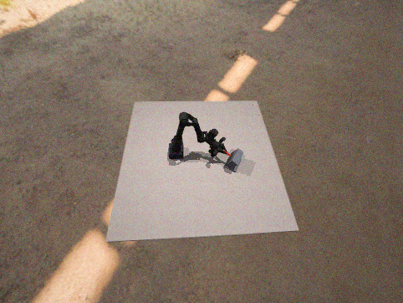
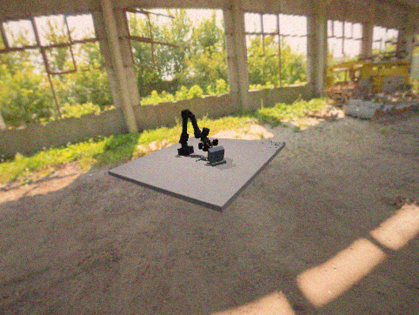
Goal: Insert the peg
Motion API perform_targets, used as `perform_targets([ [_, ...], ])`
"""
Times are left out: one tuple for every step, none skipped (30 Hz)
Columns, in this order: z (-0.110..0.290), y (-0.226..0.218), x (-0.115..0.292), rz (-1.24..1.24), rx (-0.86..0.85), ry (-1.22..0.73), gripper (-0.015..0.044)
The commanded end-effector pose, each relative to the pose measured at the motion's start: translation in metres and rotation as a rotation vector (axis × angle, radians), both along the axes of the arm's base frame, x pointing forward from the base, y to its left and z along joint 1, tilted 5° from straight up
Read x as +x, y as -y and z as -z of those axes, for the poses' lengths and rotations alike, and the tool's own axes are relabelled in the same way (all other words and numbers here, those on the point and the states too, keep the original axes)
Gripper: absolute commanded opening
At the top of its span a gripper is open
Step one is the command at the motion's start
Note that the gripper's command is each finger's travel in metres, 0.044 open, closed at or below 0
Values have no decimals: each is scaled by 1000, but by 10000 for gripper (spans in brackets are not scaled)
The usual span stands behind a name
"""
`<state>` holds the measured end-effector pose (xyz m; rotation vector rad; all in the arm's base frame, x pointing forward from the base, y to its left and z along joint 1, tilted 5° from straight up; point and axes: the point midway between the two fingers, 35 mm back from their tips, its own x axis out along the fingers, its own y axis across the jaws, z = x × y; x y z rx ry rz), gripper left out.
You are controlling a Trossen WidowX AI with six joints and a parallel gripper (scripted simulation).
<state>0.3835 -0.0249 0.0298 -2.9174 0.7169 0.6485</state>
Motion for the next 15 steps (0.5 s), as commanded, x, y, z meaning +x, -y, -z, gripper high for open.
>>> perform_targets([
  [-1,0,3,-3,0,1,0],
  [-1,0,3,-3,0,1,0],
  [-1,0,3,-3,0,1,0],
  [-1,0,4,-3,0,1,0],
  [0,0,4,-3,0,1,0],
  [0,0,4,-3,0,1,0],
  [0,1,5,-3,0,1,0],
  [0,1,5,-3,0,1,0],
  [0,1,5,-3,0,1,0],
  [0,1,6,-3,0,1,0],
  [1,2,6,-3,0,1,0],
  [1,2,6,-3,0,1,0],
  [1,2,6,-3,0,1,0],
  [1,2,7,-3,0,1,0],
  [1,2,7,-3,0,1,0],
])
